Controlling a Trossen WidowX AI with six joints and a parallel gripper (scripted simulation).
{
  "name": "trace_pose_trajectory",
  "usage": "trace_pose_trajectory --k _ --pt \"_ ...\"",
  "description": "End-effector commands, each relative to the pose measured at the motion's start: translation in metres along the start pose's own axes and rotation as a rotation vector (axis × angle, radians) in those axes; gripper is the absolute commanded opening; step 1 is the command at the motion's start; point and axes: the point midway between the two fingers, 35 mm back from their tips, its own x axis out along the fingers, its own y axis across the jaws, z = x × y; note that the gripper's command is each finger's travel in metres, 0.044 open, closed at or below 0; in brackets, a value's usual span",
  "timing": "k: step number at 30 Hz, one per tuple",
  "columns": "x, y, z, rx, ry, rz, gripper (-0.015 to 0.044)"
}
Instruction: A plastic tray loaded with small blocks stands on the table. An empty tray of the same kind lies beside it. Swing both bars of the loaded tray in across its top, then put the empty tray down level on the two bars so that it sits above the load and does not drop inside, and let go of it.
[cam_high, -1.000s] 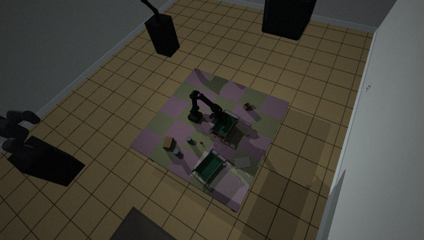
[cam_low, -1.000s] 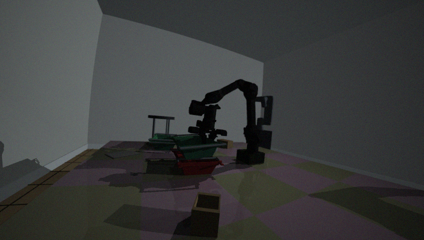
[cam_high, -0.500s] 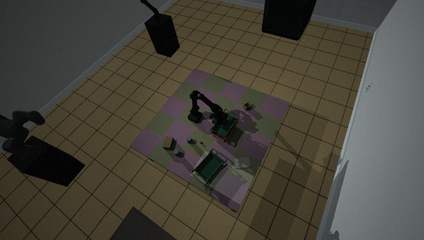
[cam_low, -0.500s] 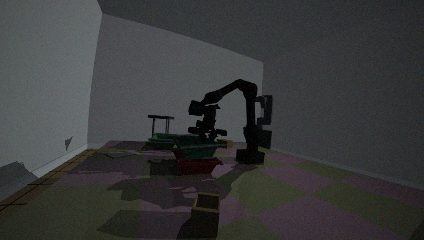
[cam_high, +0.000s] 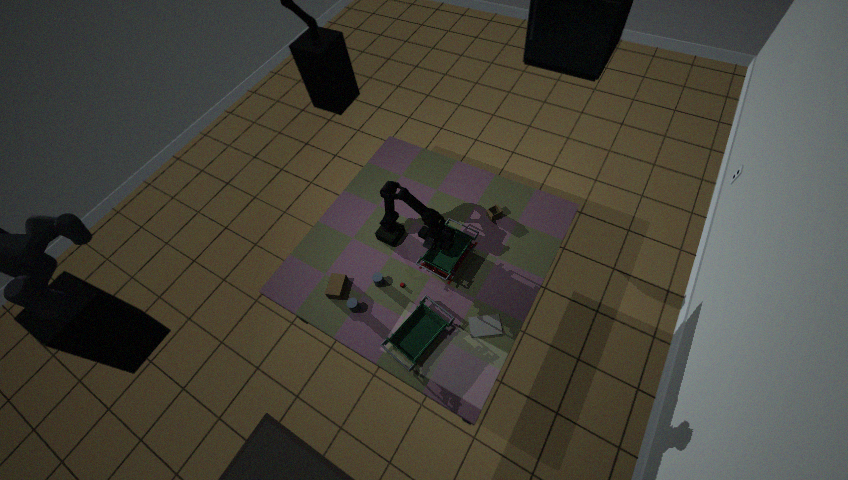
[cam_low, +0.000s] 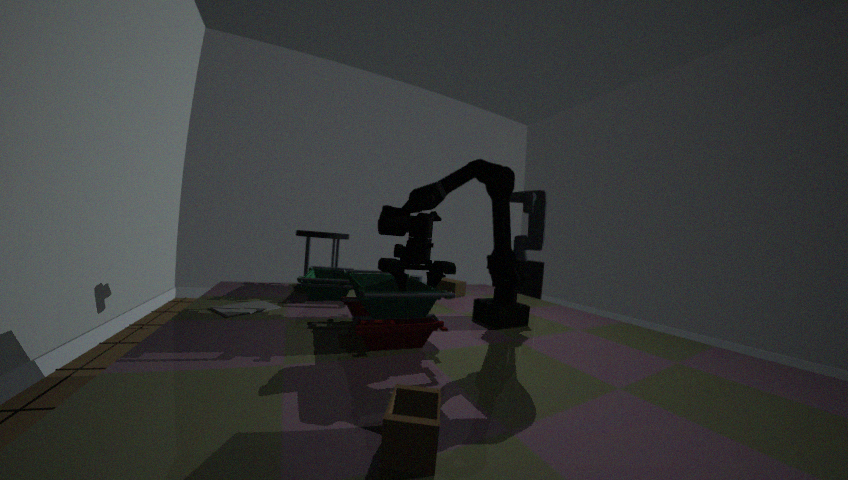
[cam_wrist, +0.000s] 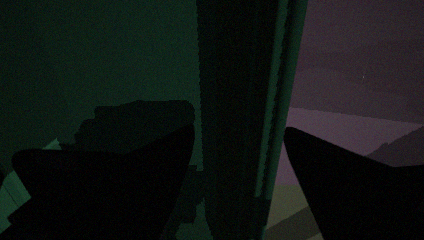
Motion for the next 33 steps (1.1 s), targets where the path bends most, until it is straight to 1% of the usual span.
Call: trace_pose_trajectory --k 1,7,13,17,33 --pt "0.0 -0.001 0.0 0.004 0.003 -0.002 0.0352" --pt "0.0 -0.001 0.0 0.004 0.003 -0.002 0.044" --pt "0.0 0.0 0.0 0.0 0.0 0.0 0.044" --pt "-0.009 0.002 0.0 0.0 0.0 0.0 0.044" --pt "-0.101 0.002 0.0 0.003 0.003 -0.001 0.044"
